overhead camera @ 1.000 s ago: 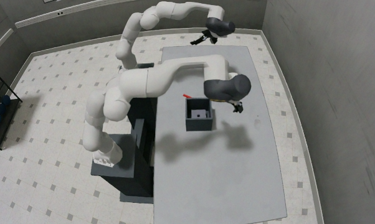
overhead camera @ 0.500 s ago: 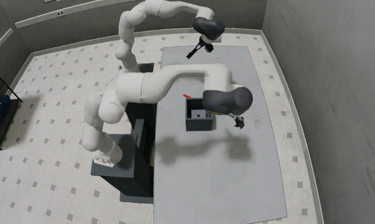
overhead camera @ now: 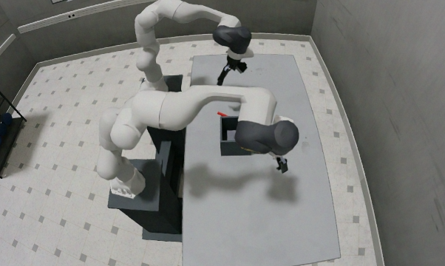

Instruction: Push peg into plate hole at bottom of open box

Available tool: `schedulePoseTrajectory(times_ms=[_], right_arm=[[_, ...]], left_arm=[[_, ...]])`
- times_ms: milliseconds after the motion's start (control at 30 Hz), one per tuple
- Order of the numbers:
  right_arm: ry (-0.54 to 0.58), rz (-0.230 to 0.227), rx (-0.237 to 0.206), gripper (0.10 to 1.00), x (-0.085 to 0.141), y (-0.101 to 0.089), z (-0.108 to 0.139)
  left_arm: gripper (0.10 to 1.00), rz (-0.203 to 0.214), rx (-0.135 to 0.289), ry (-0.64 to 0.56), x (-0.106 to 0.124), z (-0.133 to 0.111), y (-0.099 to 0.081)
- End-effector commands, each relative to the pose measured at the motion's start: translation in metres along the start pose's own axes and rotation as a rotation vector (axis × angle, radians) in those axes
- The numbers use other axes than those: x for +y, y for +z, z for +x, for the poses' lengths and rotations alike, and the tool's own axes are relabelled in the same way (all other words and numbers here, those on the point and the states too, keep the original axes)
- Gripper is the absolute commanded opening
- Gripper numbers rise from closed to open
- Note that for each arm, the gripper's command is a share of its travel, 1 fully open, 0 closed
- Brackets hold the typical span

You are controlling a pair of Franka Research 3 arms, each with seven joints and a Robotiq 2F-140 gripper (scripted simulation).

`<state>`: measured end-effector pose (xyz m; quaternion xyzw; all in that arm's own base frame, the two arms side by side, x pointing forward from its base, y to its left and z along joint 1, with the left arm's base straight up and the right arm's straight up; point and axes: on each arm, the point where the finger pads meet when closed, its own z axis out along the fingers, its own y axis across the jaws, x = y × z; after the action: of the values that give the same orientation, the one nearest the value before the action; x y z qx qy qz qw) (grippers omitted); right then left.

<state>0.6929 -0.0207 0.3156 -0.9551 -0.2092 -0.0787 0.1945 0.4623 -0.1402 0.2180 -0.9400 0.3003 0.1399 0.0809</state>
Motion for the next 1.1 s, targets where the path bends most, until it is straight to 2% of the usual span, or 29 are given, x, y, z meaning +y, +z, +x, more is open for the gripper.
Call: schedulePoseTrajectory(times_ms=[0, 33, 67, 500, 567, 600, 1067], right_arm=[[0.069, -0.003, -0.006, 1.0, 0.005, -0.004, -0.006], [0.107, -0.013, -0.003, 1.0, 0.016, -0.011, -0.014], [0.118, -0.016, -0.002, 1.0, 0.019, -0.013, -0.016], [0.296, -0.061, 0.015, 1.0, 0.068, -0.049, -0.056], [0.296, -0.061, 0.015, 1.0, 0.068, -0.049, -0.056], [0.335, -0.07, 0.019, 1.0, 0.077, -0.056, -0.065], [0.526, -0.113, 0.04, 1.0, 0.121, -0.093, -0.115]], left_arm=[[1.0, -0.006, 0.095, -0.056, 0.012, 0.024, -0.003], [1.0, -0.019, 0.134, -0.055, 0.029, 0.032, -0.003], [1.0, -0.024, 0.15, -0.055, 0.036, 0.035, -0.003], [1.0, -0.024, 0.15, -0.055, 0.036, 0.035, -0.003], [1.0, -0.024, 0.15, -0.055, 0.036, 0.035, -0.003], [1.0, -0.024, 0.15, -0.055, 0.036, 0.035, -0.003], [1.0, -0.024, 0.15, -0.055, 0.036, 0.035, -0.003]])
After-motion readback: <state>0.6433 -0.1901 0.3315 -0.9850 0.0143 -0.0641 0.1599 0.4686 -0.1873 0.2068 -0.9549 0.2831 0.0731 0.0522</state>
